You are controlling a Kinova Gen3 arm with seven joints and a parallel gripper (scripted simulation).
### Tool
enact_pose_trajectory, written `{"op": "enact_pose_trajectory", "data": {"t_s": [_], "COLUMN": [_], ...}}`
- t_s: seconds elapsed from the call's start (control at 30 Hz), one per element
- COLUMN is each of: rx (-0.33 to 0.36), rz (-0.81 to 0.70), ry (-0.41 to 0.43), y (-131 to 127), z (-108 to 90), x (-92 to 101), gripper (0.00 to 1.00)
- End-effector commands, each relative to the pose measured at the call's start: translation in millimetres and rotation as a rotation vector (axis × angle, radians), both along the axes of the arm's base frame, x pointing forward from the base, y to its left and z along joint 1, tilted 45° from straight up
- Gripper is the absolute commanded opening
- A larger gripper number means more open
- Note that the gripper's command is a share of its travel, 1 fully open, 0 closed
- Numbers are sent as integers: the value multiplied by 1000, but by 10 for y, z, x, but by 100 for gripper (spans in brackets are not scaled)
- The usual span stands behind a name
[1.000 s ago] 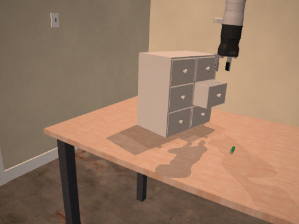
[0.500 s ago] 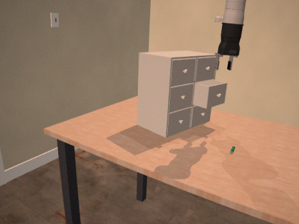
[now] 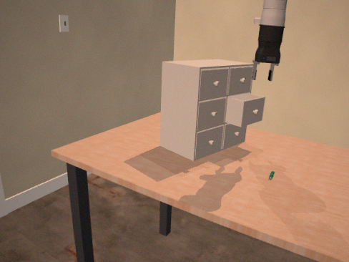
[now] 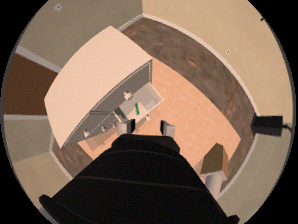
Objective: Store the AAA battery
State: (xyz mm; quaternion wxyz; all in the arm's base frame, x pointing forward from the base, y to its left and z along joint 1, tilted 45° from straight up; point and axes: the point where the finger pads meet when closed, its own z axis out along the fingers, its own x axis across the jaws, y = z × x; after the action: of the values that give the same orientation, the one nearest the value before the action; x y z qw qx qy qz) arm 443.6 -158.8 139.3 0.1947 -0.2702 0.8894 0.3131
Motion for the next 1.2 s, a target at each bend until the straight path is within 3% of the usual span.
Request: {"op": "enact_pose_trajectory", "data": {"t_s": [0.0,1.17], "rx": [1,91], "rz": [-21,-404], "ry": [19,385], "y": [-8,-94], "z": [22,156], "x": [-5,-209], "gripper": [100,100]}}
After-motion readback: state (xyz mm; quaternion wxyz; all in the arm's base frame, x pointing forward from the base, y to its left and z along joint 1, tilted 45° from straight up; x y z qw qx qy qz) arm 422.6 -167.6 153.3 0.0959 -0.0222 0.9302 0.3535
